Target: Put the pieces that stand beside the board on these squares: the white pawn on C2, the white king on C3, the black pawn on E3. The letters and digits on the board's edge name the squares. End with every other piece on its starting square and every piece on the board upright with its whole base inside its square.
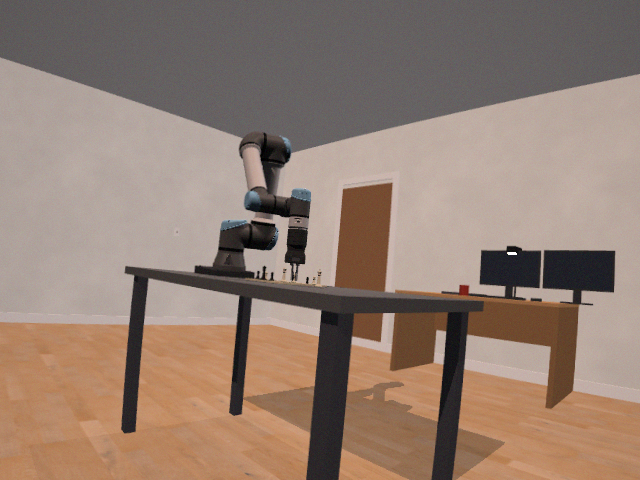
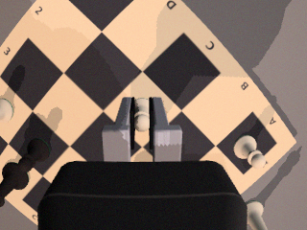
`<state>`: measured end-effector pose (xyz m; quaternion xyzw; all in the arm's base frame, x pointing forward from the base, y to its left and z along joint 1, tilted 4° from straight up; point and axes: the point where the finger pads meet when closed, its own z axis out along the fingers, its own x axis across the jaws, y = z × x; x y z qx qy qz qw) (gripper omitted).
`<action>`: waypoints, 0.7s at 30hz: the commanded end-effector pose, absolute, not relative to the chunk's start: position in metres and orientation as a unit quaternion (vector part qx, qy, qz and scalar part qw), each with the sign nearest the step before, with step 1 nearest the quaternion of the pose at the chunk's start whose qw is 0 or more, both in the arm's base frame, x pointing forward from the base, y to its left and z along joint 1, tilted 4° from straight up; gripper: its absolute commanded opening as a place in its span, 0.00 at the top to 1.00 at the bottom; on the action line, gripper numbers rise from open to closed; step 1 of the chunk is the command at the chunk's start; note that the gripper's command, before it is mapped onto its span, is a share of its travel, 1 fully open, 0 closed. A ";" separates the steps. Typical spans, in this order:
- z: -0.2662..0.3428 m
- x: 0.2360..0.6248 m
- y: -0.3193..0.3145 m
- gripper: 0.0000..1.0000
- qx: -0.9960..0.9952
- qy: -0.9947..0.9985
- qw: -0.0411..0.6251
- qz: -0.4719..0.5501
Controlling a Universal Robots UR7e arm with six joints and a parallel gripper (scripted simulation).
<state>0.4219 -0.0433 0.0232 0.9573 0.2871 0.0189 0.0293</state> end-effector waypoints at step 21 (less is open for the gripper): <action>0.024 0.422 -0.043 0.59 0.957 0.287 0.030 0.019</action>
